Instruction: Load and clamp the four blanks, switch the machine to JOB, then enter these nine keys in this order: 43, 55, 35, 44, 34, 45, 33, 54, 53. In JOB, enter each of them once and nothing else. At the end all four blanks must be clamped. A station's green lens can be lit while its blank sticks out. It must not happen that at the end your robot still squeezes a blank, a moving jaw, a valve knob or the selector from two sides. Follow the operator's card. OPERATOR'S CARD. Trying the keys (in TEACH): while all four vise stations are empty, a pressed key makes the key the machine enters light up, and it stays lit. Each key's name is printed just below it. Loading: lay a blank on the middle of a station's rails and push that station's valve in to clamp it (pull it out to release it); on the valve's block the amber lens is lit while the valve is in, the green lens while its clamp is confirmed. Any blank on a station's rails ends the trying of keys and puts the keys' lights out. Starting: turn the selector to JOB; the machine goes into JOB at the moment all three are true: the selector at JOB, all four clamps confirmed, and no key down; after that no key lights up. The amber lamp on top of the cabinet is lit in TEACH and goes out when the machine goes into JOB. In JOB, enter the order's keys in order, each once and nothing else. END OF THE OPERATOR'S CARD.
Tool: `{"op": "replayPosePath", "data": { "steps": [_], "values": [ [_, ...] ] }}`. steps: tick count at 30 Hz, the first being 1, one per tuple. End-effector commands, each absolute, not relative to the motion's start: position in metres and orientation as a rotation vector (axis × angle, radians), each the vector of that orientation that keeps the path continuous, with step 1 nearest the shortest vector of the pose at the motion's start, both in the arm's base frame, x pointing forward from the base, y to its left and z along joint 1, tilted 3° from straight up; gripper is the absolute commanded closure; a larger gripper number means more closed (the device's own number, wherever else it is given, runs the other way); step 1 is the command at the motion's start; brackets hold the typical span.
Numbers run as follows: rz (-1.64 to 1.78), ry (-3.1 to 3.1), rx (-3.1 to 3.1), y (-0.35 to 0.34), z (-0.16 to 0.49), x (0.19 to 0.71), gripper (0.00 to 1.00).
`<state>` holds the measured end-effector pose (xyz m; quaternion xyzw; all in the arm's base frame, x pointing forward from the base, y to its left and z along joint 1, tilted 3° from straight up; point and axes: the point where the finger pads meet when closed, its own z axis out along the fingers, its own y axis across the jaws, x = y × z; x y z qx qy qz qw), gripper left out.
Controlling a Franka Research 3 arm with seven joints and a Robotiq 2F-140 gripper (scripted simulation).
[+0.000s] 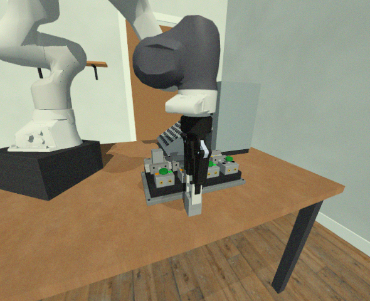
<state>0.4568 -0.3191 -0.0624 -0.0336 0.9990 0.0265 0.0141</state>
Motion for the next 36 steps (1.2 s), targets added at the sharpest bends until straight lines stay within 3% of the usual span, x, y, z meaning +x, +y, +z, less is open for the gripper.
{"op": "replayPosePath", "data": {
  "steps": [1, 24, 36],
  "values": [
    [0.081, 3.110, -0.094, -0.319, -0.063, 0.457, 1.00],
    [0.081, 3.110, -0.094, -0.321, -0.028, 0.456, 1.00],
    [0.081, 3.110, -0.094, -0.325, 0.050, 0.454, 1.00]
  ]
}}
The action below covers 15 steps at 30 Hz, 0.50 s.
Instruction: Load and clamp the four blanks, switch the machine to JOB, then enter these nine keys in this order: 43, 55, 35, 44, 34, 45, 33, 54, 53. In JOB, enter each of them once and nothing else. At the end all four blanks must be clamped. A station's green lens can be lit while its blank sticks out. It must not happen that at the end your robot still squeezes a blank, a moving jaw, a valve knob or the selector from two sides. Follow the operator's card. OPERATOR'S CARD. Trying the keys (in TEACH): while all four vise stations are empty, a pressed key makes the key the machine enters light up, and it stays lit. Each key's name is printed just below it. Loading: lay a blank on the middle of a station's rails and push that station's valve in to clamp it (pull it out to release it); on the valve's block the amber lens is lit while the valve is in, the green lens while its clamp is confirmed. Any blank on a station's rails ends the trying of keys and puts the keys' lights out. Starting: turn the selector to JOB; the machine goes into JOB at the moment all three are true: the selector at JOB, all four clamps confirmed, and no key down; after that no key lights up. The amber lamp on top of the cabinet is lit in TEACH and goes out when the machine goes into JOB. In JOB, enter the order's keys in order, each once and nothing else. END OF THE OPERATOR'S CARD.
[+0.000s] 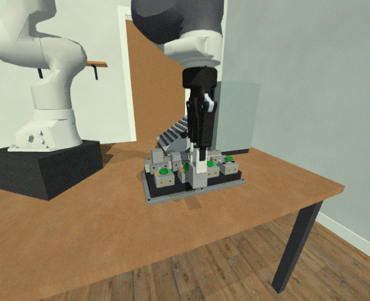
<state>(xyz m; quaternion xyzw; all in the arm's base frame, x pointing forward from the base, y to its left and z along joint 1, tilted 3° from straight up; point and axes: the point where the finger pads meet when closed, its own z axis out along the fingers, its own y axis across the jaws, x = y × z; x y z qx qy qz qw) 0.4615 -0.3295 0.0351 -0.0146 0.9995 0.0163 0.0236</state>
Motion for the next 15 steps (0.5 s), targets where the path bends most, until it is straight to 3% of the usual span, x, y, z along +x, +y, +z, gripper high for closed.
{"op": "replayPosePath", "data": {
  "steps": [1, 15],
  "values": [
    [0.081, 3.110, -0.094, -0.326, 0.056, 0.454, 1.00],
    [0.081, 3.110, -0.094, -0.328, 0.101, 0.453, 1.00]
  ]
}}
